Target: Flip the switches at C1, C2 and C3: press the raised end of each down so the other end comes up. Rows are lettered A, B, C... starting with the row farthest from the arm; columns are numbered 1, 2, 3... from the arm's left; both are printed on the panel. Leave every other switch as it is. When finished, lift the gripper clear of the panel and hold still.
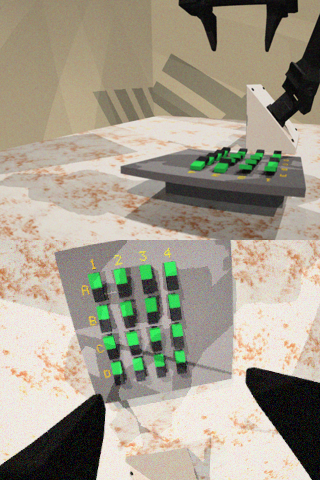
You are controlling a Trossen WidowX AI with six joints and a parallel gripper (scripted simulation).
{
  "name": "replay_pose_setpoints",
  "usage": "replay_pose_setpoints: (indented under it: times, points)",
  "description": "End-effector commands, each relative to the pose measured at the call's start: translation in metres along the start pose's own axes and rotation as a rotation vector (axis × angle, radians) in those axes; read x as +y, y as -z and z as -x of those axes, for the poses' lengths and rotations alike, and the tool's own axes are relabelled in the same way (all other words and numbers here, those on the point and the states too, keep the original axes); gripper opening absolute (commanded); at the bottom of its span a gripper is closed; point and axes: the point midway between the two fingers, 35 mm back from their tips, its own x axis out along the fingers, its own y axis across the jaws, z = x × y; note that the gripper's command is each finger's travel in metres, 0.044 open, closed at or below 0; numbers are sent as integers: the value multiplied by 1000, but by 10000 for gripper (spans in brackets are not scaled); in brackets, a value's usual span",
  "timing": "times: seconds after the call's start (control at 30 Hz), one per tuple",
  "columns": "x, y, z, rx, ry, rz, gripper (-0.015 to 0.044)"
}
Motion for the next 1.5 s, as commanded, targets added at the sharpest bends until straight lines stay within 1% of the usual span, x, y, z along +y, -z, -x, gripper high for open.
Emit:
replay_pose_setpoints:
  times: [0.0,0.07,0.3,0.47,0.5,0.6,0.63,0.8,0.93,1.47]
  points:
    - [1,0,-2,1,0,0,374]
    - [10,-1,-16,8,-1,2,321]
    - [56,7,-86,0,-28,8,137]
    - [60,9,-91,-3,-33,8,6]
    - [60,9,-94,-1,-33,8,0]
    - [61,8,-124,21,-34,9,0]
    - [62,8,-126,23,-34,9,0]
    - [62,8,-126,23,-34,9,0]
    - [62,8,-136,23,-35,9,0]
    - [63,8,-150,22,-35,9,0]
